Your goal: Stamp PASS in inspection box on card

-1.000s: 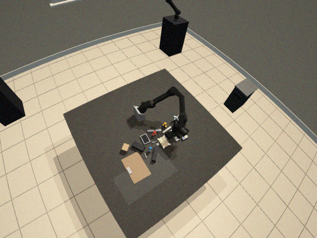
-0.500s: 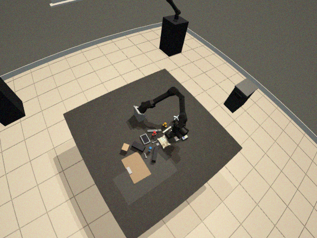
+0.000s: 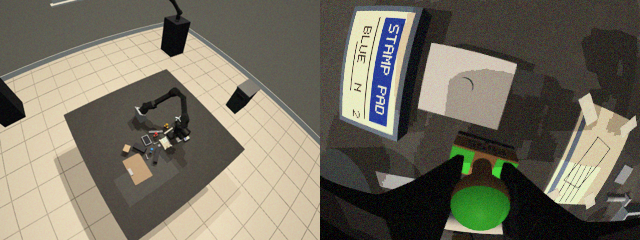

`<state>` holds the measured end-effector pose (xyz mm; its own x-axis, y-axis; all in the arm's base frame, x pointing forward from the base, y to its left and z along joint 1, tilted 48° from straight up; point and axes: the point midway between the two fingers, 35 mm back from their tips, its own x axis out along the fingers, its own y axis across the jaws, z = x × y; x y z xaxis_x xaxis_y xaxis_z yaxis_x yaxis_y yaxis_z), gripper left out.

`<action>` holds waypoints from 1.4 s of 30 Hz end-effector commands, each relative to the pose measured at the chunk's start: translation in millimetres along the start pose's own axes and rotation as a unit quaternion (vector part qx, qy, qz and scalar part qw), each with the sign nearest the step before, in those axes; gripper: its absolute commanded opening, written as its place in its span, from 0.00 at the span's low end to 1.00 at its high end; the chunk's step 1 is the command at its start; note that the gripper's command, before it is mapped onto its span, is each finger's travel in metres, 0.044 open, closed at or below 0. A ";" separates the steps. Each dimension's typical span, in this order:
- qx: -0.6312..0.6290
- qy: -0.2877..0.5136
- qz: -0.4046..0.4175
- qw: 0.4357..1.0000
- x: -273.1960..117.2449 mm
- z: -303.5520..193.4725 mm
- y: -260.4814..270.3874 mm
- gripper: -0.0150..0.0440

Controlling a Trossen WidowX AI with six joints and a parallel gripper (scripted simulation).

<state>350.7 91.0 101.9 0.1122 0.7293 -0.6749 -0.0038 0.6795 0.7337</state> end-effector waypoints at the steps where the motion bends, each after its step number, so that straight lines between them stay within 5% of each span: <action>1: -0.003 0.000 0.000 1.000 -2.5 0.5 0.6 0.25; 42: -0.003 0.000 -0.001 1.000 -22.3 1.8 -0.4 0.25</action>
<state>349.8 75.3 114.6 0.1118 0.7269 -0.6776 -0.0030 0.6821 0.7312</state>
